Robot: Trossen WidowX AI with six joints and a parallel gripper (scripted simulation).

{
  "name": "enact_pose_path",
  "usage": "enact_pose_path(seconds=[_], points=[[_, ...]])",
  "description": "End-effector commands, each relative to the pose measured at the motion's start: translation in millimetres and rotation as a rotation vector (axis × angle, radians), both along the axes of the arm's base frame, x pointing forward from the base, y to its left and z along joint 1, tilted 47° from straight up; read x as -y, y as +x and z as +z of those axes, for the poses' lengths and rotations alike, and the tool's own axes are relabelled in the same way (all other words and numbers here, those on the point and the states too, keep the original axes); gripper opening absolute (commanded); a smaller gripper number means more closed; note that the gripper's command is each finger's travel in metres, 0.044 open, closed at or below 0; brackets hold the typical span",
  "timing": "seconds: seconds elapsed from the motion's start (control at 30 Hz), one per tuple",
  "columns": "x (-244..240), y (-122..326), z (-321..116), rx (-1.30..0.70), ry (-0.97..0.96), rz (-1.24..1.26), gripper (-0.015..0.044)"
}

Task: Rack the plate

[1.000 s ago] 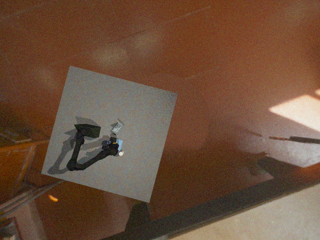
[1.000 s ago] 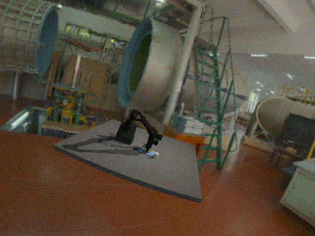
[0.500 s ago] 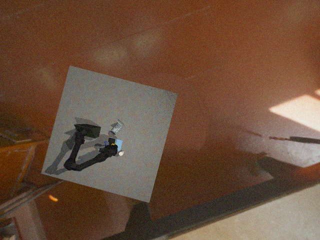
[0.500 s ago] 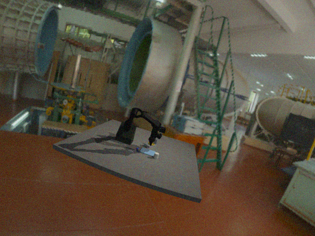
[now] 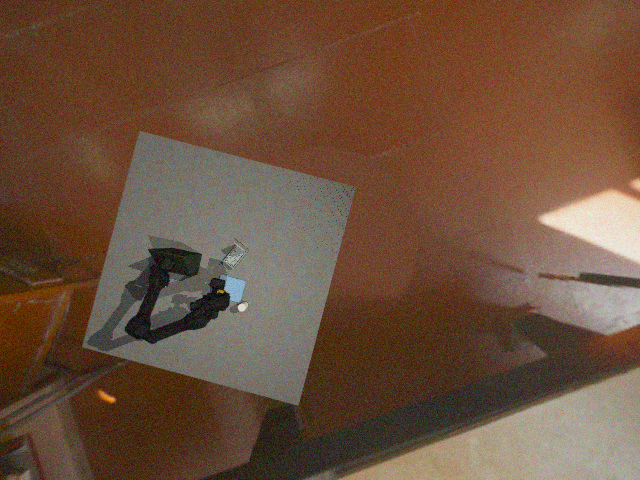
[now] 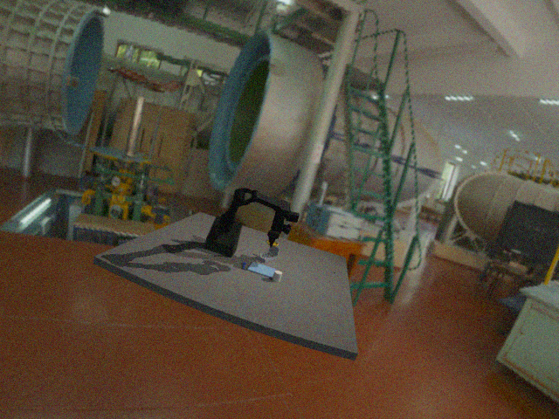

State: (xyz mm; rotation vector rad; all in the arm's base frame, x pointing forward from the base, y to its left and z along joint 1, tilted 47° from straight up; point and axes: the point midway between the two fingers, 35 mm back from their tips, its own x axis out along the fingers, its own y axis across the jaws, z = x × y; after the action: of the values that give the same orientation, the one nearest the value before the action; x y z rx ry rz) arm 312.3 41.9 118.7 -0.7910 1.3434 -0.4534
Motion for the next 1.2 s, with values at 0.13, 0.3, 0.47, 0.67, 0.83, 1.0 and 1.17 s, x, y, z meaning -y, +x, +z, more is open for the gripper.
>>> enact_pose_path(seconds=[0.13,0.3,0.47,0.67,0.83,1.0,1.17], points=[[-10,-4,6,-0.037,-0.011,0.031,0.0],[-15,-8,1,-0.158,-0.042,0.15,0.0],[-20,-13,-5,-0.28,-0.074,0.269,0.0],[-25,-18,-12,-0.425,-0.112,0.412,0.0],[-29,-23,-17,-0.546,-0.145,0.531,0.0],[-33,-28,-22,-0.666,-0.178,0.65,0.0],[-37,-33,-28,-0.787,-0.211,0.769,0.0]])
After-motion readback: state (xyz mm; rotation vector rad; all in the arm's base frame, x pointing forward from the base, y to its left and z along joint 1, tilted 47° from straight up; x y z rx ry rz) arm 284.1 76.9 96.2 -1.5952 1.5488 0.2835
